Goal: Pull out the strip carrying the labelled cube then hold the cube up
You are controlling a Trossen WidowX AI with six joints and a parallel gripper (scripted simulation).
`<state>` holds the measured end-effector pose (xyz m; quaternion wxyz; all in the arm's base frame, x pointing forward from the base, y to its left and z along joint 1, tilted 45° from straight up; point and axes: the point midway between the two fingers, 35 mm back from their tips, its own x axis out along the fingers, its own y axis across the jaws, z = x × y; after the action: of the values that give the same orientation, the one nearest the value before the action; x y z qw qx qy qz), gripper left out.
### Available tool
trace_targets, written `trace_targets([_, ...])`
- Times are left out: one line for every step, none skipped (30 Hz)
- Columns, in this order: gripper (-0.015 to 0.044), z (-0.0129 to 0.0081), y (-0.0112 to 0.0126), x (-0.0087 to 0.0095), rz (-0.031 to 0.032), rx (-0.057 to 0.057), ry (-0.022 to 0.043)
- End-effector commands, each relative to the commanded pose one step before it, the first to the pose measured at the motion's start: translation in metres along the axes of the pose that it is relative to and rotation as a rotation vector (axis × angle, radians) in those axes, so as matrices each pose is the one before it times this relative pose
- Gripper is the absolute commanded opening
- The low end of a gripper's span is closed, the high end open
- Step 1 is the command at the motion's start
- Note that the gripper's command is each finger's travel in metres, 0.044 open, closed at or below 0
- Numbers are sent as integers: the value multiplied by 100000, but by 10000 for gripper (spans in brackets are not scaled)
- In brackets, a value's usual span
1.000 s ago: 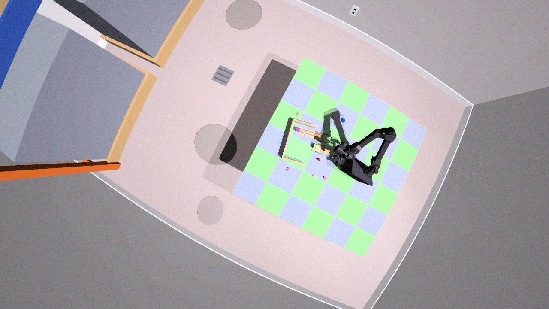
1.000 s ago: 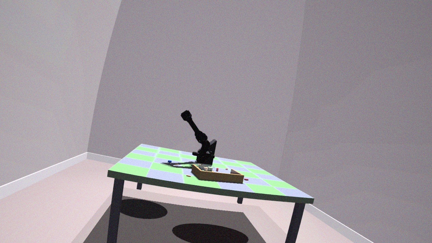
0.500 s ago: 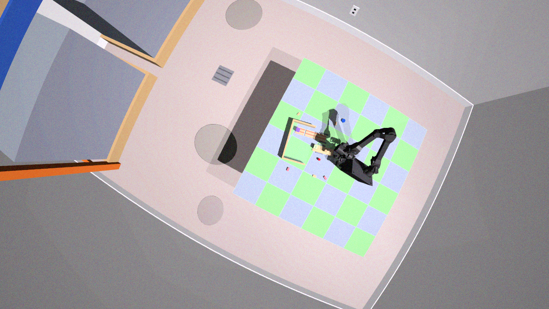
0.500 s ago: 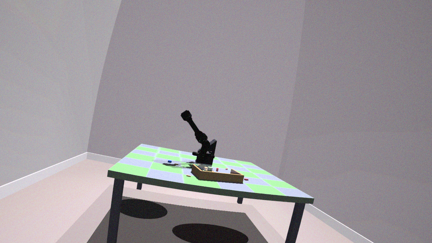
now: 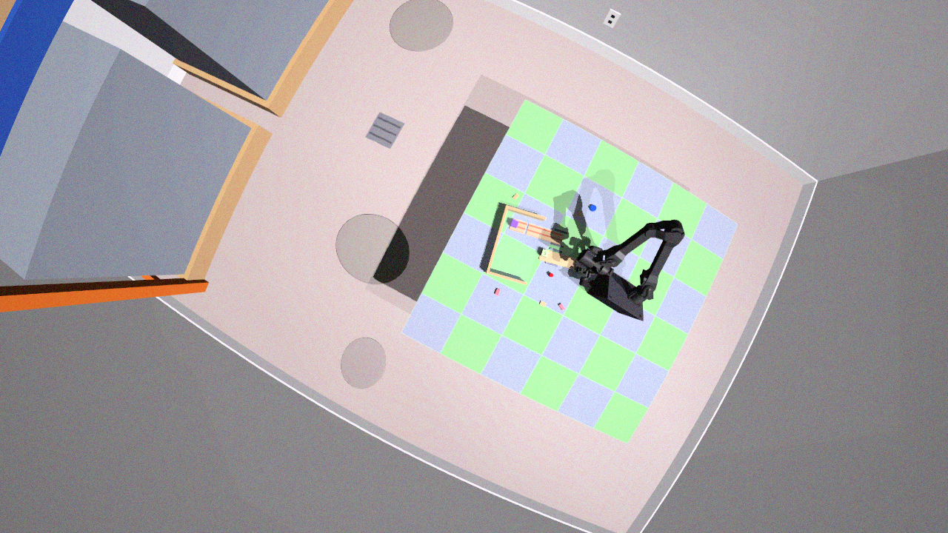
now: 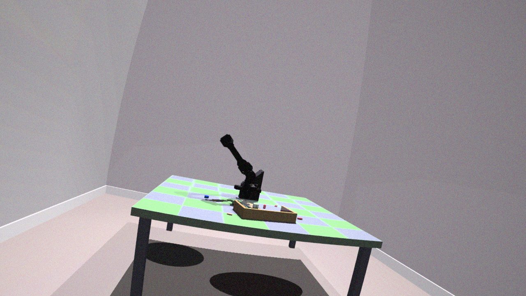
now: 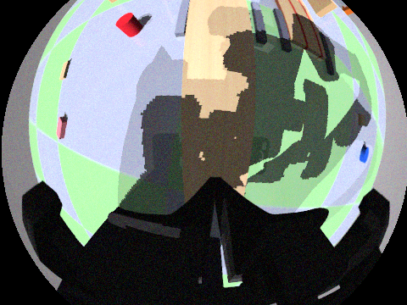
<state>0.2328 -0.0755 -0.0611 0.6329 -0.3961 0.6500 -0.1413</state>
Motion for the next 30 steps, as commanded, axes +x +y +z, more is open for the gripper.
trace_targets([0,31,11,-158,72,-33,90])
trace_targets([0,83,28,-482,188,-99,282])
trace_targets([0,102,29,-828,225,-167,504])
trace_targets([0,61,4,-1095,121,-211,692])
trace_targets([0,-8,-25,-891,-37,-162,577])
trace_targets([0,-29,-28,-546,-79,-94,357])
trace_targets([0,-14,-11,-184,-36,-31,121])
trace_targets([0,0,0,0,0,0,0])
trace_targets([0,0,0,0,0,0,0])
trace_targets([0,0,0,0,0,0,0])
trace_targets([26,151,-19,26,-1,685,-6])
trace_targets([53,451,-54,82,-4,2055,-17])
trace_targets([79,426,-36,-9,-2,1731,-17])
trace_targets([105,548,-33,-7,-3,2234,-22])
trace_targets([131,466,-20,-38,2,1007,-20])
trace_targets([157,303,-8,-24,1,656,-13])
trace_targets([184,336,-2,-28,1,94,-14])
trace_targets([210,418,0,-34,2,117,-18])
trace_targets([236,454,-12,-53,2,34,-19])
trace_targets([262,374,-8,-43,1,28,-16])
trace_targets([289,407,-11,-48,2,18,-17])
trace_targets([315,388,-9,-44,1,18,-16])
trace_targets([341,430,-8,-48,2,18,-18])
trace_targets([367,373,-5,-41,1,15,-16])
trace_targets([394,412,-7,-46,2,17,-17])
trace_targets([420,381,-5,-42,2,15,-16])
trace_targets([440,422,-7,-48,2,17,-18])
trace_targets([440,371,-4,-42,2,15,-16])
trace_targets([440,418,-5,-47,2,17,-18])
trace_targets([440,383,-3,-43,2,15,-16])
